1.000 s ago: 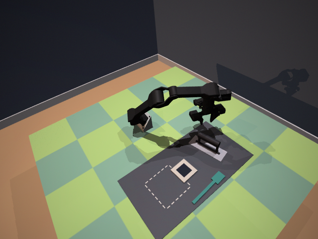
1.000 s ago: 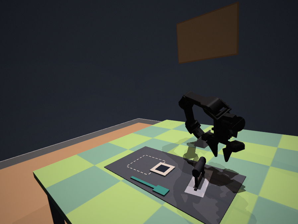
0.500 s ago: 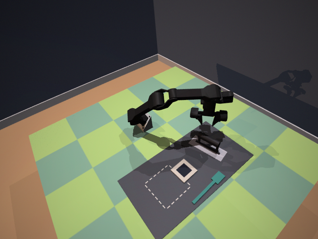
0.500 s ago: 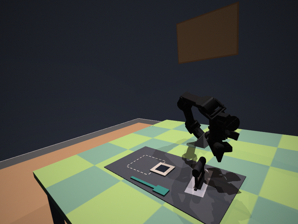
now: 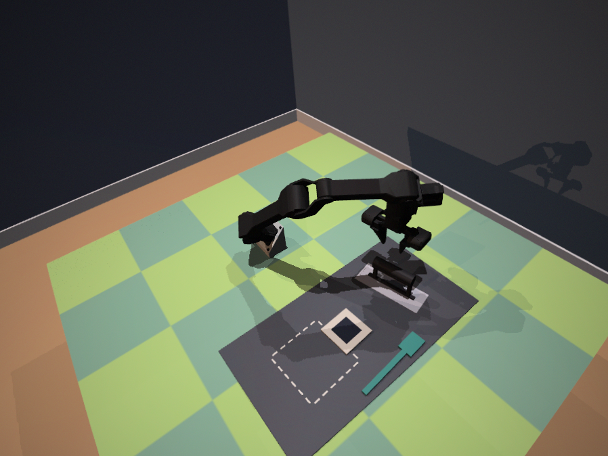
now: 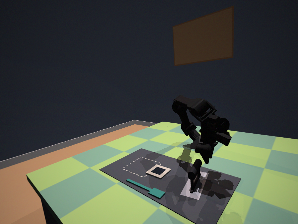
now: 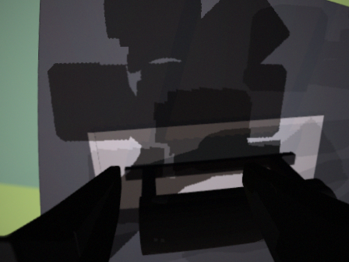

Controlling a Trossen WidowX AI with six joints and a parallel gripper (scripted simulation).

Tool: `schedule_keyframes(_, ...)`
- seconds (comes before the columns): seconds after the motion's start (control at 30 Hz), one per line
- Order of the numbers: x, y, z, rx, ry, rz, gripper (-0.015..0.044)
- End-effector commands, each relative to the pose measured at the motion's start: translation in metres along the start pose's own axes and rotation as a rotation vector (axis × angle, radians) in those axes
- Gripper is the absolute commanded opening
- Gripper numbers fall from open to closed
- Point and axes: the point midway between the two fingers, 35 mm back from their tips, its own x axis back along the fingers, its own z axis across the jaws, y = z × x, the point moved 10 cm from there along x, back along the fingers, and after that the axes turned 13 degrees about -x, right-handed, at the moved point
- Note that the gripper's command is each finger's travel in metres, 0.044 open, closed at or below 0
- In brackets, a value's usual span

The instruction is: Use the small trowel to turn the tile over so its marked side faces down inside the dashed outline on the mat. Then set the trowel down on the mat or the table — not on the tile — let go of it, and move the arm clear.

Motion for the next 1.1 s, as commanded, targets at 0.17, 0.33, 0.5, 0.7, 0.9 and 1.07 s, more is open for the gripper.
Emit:
schedule_keyframes(0.17, 0.002, -0.008, -0.013, -0.327, -0.001, 0.003, 0.027)
schedule_keyframes(0.33, 0.003, -0.012, -0.018, -0.5, -0.002, 0.003, 0.027)
schedule_keyframes(0.5, 0.005, -0.016, -0.024, -0.674, -0.003, 0.003, 0.027)
schedule_keyframes(0.7, 0.006, -0.021, -0.031, -0.883, -0.004, 0.002, 0.027)
schedule_keyframes(0.9, 0.008, -0.027, -0.037, -1.091, -0.006, 0.002, 0.027)
schedule_keyframes(1.07, 0.009, -0.031, -0.043, -1.265, -0.007, 0.001, 0.027)
